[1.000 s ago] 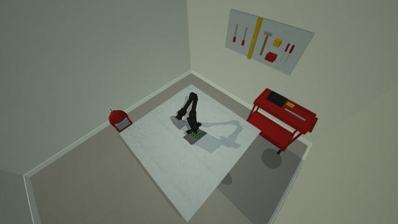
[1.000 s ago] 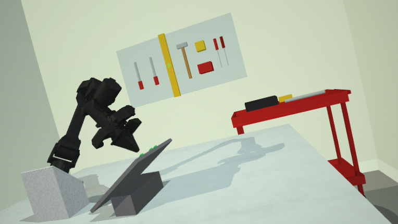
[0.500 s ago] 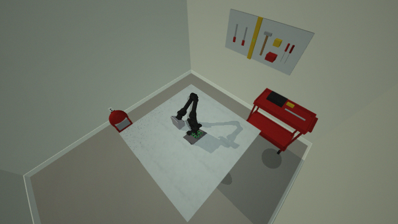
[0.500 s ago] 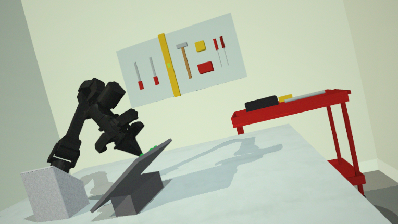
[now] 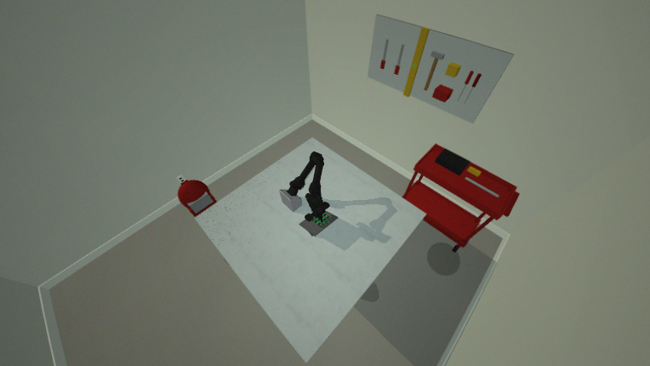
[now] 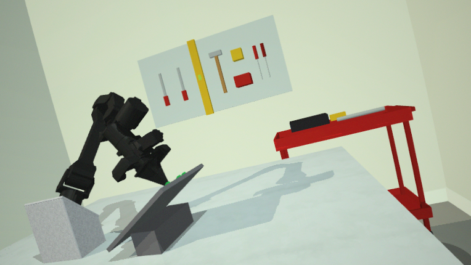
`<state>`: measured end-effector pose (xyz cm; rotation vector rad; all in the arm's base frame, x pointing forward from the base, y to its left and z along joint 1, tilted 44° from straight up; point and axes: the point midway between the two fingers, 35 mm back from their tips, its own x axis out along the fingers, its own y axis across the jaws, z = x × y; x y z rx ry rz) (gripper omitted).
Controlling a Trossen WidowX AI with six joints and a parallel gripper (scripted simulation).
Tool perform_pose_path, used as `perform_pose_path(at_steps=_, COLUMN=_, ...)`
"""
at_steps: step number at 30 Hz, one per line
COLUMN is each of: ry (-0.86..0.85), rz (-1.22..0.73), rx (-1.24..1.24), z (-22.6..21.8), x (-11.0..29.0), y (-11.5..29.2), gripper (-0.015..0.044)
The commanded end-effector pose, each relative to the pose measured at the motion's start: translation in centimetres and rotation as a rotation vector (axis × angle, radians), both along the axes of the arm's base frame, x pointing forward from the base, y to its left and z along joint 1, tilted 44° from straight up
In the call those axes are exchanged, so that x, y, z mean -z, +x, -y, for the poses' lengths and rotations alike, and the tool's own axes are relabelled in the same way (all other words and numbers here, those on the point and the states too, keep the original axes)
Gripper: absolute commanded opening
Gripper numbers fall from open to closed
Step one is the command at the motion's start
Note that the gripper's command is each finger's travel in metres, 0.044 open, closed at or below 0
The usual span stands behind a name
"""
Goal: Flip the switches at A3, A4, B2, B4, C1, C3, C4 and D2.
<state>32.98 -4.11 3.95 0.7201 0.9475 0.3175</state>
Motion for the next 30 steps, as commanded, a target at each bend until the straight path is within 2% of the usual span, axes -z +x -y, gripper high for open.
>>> perform_pose_path(at_steps=1, ry=-0.001, rz=-0.005, rx=0.004, z=-0.01, x=0.12, y=0.0, gripper=0.0)
perform_pose_path(at_steps=30, ry=0.0, rz=-0.005, rx=0.004, z=-0.23, x=0.36, y=0.21, gripper=0.0)
